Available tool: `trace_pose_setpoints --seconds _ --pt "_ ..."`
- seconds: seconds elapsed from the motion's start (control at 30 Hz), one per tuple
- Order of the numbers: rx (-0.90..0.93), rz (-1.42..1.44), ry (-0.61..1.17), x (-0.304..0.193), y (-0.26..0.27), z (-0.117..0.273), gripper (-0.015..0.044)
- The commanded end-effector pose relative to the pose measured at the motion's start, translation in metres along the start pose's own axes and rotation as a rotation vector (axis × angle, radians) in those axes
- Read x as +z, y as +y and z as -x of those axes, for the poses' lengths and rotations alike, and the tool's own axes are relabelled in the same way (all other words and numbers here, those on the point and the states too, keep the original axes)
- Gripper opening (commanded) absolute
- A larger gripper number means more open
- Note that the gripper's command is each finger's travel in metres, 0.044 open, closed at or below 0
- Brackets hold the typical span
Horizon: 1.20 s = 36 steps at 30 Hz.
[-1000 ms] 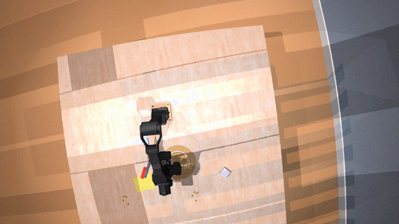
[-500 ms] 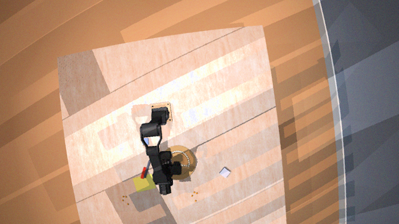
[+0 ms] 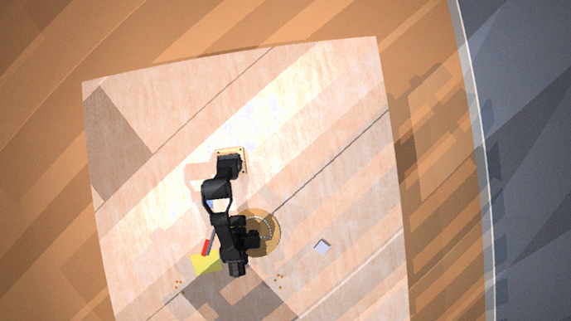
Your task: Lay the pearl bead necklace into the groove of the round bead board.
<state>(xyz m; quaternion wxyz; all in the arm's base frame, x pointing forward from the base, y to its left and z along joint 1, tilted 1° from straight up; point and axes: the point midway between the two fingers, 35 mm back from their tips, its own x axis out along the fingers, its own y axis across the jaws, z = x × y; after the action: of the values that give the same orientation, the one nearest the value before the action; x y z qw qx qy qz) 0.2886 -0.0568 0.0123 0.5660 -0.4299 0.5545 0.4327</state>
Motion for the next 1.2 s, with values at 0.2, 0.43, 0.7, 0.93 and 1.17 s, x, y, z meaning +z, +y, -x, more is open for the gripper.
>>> trace_pose_setpoints --seconds 0.2,0.43,0.7,0.93,1.17 --pt "-0.001 0.0 0.0 0.0 -0.0003 0.0005 0.0" --pt "-0.001 0.0 0.0 0.0 -0.0003 0.0005 0.0" --pt "-0.001 0.0 0.0 0.0 -0.0003 0.0005 0.0" --pt "-0.001 0.002 0.0 0.0001 -0.0001 0.0023 0.0" --pt "0.0 0.005 0.0 -0.0027 -0.0031 0.0064 0.0"
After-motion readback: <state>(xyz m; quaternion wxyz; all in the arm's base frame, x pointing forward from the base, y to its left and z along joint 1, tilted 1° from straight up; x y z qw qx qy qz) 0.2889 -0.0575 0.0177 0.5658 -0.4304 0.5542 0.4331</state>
